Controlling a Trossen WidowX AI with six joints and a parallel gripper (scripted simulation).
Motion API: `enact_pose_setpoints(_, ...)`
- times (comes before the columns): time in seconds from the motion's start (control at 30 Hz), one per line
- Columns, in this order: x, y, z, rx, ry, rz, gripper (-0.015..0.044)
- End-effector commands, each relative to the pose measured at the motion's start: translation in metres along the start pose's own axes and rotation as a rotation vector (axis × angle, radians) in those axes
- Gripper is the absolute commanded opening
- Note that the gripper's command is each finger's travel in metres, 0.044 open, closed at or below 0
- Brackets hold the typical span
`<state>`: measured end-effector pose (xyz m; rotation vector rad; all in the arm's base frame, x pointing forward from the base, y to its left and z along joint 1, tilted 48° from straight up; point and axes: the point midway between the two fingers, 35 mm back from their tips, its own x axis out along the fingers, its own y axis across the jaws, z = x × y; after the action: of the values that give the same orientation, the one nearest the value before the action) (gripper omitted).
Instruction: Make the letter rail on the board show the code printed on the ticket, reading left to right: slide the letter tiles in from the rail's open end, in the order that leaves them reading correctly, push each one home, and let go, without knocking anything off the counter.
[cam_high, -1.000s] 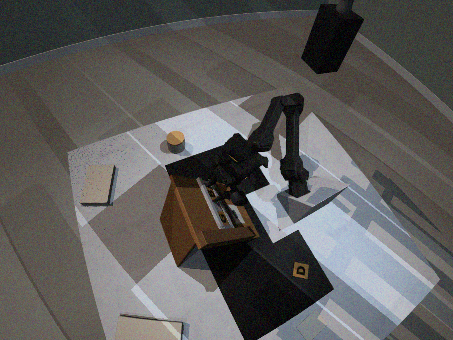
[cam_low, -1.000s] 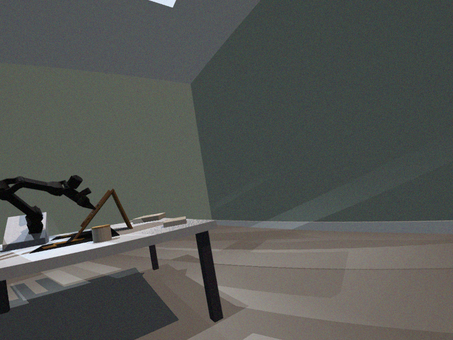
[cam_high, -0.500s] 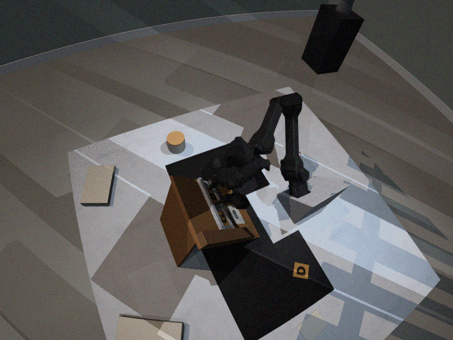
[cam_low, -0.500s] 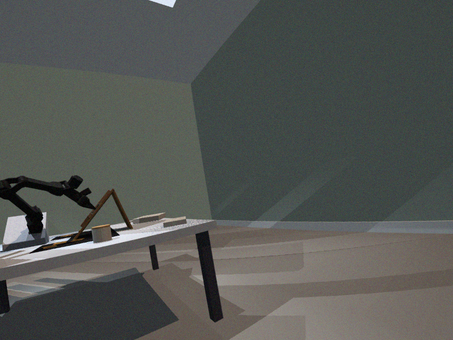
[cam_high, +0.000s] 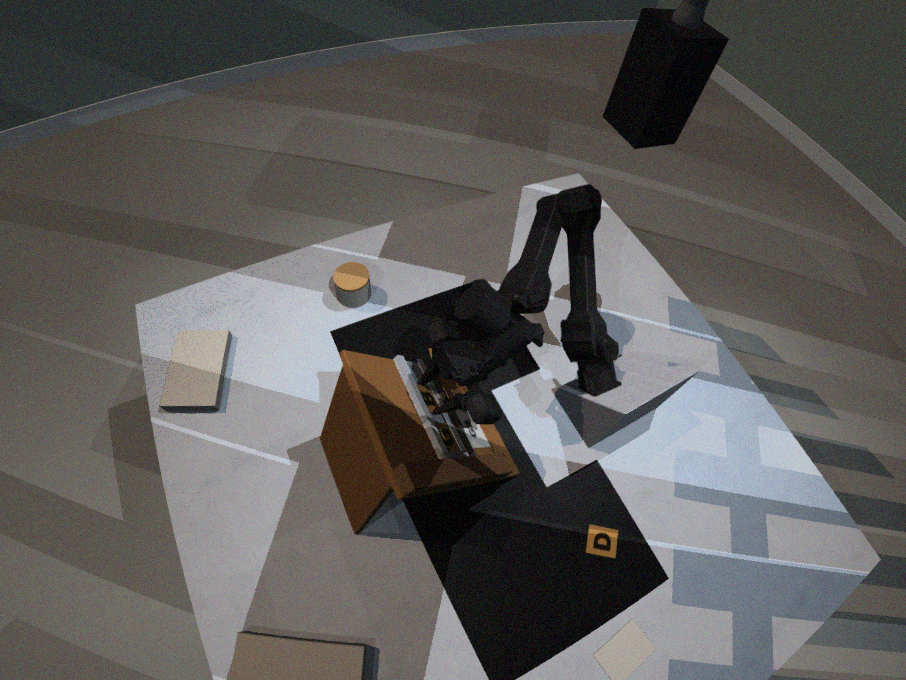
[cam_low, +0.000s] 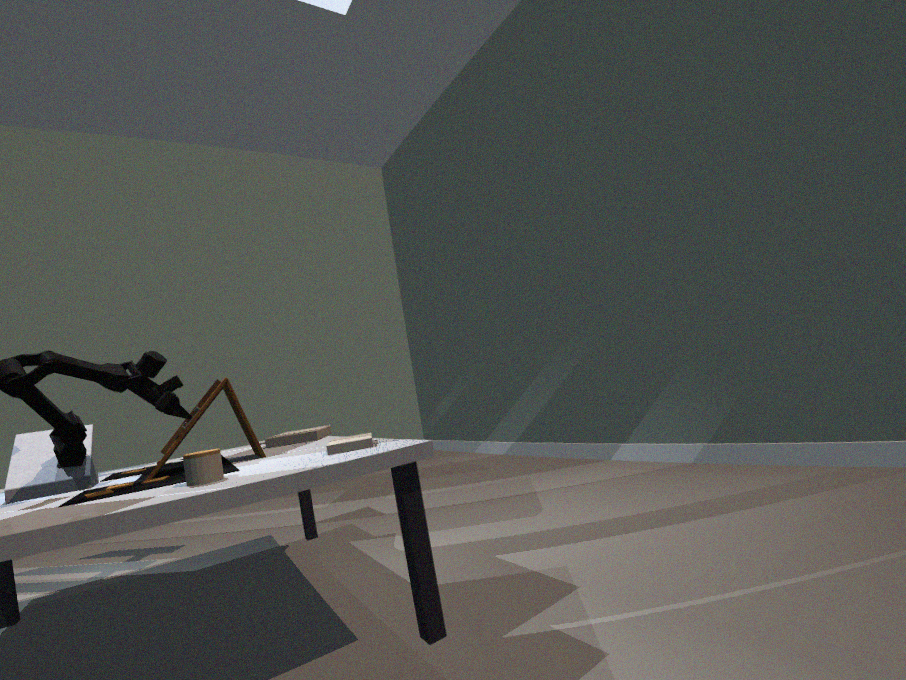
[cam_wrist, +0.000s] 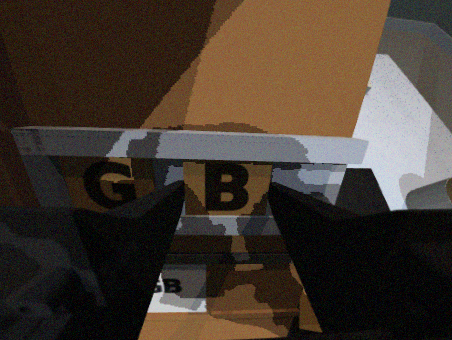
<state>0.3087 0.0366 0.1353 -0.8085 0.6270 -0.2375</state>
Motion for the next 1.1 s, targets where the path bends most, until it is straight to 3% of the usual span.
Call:
enact_pose_setpoints(0.0, 0.0, 0.003, -0.001, 0.003, 0.003, -0.004, 0.0)
enact_pose_setpoints(0.43, 0.0, 0.011, -0.001, 0.003, 0.003, -0.004, 0.0)
enact_pose_setpoints(0.8, -0.004, 0.01, 0.0, 0.003, 0.003, -0.004, 0.0289)
enact_pose_setpoints(1.07, -0.015, 0.01, 0.0, 0.003, 0.004, -0.003, 0.0295)
